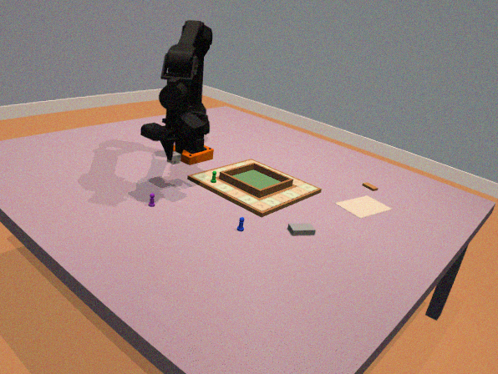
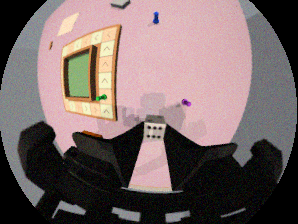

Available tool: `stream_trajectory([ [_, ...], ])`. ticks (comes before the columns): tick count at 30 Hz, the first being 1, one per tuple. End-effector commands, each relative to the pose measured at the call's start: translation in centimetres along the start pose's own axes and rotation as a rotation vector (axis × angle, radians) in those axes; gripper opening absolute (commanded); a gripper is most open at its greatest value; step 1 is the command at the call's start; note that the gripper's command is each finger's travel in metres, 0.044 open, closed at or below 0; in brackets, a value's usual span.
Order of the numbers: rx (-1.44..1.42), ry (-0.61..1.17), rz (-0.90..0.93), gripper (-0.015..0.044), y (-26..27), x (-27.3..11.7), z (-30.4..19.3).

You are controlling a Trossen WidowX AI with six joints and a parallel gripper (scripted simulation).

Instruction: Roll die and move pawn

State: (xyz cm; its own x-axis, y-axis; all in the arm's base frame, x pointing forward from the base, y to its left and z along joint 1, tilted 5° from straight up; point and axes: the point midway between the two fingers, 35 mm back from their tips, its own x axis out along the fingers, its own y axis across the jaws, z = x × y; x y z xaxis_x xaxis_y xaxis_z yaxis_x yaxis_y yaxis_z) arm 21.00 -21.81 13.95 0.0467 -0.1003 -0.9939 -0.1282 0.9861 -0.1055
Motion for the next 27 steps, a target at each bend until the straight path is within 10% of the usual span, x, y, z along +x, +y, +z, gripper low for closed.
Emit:
stream_trajectory([
  [1, -0.005, -0.002, -0.006, 0.0, 0.1, -2.3, -0.4],
  [27, -0.029, -0.018, 0.004, 0.0, 7.9, -1.4, 5.8],
])
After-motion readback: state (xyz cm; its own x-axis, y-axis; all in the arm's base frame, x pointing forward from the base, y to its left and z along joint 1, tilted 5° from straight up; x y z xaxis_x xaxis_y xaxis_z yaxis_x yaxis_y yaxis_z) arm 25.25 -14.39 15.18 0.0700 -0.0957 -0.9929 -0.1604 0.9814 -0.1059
